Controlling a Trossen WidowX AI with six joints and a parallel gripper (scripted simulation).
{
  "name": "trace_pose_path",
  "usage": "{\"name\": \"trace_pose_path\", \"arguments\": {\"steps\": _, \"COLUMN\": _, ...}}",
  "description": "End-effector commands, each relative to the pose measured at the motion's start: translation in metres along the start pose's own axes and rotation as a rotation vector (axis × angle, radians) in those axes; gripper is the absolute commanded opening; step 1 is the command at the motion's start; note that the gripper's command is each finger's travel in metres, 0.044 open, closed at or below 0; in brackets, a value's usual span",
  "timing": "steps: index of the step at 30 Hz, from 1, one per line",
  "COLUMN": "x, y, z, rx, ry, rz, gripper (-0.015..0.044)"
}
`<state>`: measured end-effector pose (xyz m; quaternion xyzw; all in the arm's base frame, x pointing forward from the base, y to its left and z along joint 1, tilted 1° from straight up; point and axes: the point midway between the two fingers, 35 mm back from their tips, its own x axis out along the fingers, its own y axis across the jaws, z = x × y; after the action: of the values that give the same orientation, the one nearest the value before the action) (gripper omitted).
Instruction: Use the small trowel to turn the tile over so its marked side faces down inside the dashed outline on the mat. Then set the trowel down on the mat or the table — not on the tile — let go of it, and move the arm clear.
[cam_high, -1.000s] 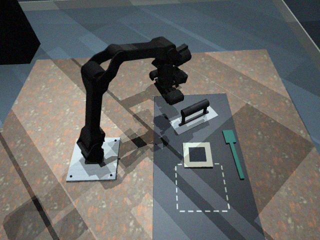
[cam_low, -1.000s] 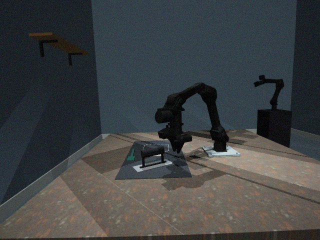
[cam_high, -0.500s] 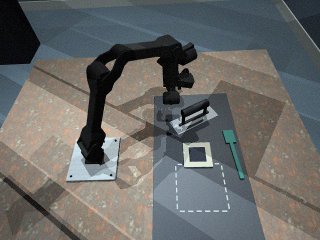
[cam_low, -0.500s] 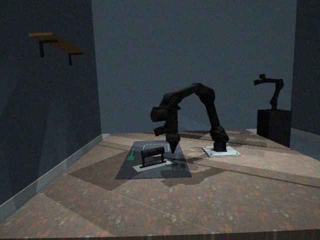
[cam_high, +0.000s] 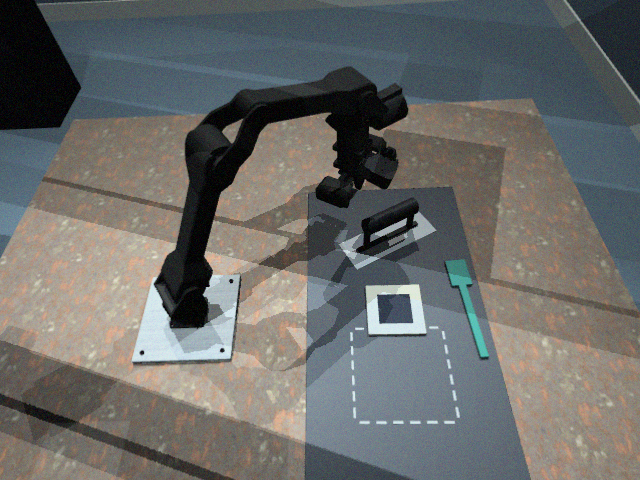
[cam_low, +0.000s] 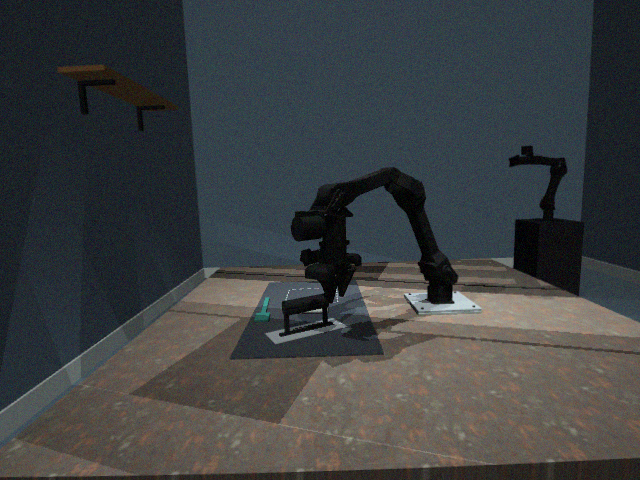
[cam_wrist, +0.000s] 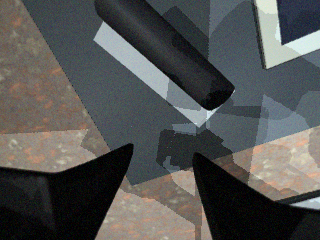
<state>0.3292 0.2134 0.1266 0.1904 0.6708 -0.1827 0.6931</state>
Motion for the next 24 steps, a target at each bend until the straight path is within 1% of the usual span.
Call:
{"name": "trace_pose_path", "arguments": {"steps": 1, "x": -0.002, "y": 0.001, "z": 0.008, "rx": 0.15, "ry": -0.004, "rz": -0.001, "gripper": 0.027}}
{"name": "trace_pose_path", "arguments": {"steps": 24, "x": -0.009, "y": 0.006, "z": 0.04, "rx": 0.942, "ry": -0.01, "rz": 0.001, "gripper": 0.027}}
